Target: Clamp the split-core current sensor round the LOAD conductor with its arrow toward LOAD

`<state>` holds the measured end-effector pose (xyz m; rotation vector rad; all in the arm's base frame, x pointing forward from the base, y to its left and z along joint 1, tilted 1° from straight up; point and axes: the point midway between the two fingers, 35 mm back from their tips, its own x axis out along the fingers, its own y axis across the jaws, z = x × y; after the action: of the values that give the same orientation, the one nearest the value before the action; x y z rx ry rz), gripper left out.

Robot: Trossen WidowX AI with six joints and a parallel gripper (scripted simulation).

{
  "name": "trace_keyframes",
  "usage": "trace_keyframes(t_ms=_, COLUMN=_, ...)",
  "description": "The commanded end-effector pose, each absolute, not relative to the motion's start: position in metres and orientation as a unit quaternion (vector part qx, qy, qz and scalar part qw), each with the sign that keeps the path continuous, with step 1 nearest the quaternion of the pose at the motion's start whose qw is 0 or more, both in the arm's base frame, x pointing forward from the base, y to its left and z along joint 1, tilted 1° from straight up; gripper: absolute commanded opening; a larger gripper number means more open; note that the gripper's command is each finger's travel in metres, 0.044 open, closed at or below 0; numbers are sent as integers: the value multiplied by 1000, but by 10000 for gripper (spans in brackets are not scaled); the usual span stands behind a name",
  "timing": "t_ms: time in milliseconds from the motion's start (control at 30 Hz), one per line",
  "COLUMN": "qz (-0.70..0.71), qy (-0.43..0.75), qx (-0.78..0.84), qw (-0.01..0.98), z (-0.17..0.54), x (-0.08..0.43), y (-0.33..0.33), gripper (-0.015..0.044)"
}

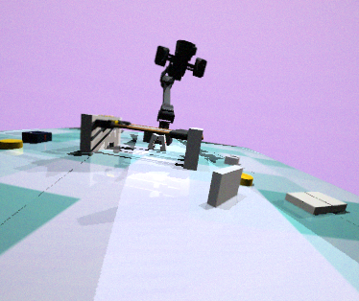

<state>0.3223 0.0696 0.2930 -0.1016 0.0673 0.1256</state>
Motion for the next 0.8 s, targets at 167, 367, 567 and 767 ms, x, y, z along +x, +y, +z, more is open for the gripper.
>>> trace_keyframes(t_ms=167, qz=0, qy=-25, qx=0, qw=1000, z=323, x=316, y=0, gripper=440)
trace_keyframes(t_ms=367, qz=-37, qy=67, qx=2, qw=997, z=297, x=332, y=-25, gripper=440)
trace_keyframes(t_ms=567, qz=-123, qy=289, qx=38, qw=949, z=231, x=336, y=-91, gripper=440)
trace_keyframes(t_ms=767, qz=-169, qy=426, qx=86, qw=885, z=194, x=314, y=-129, gripper=440)
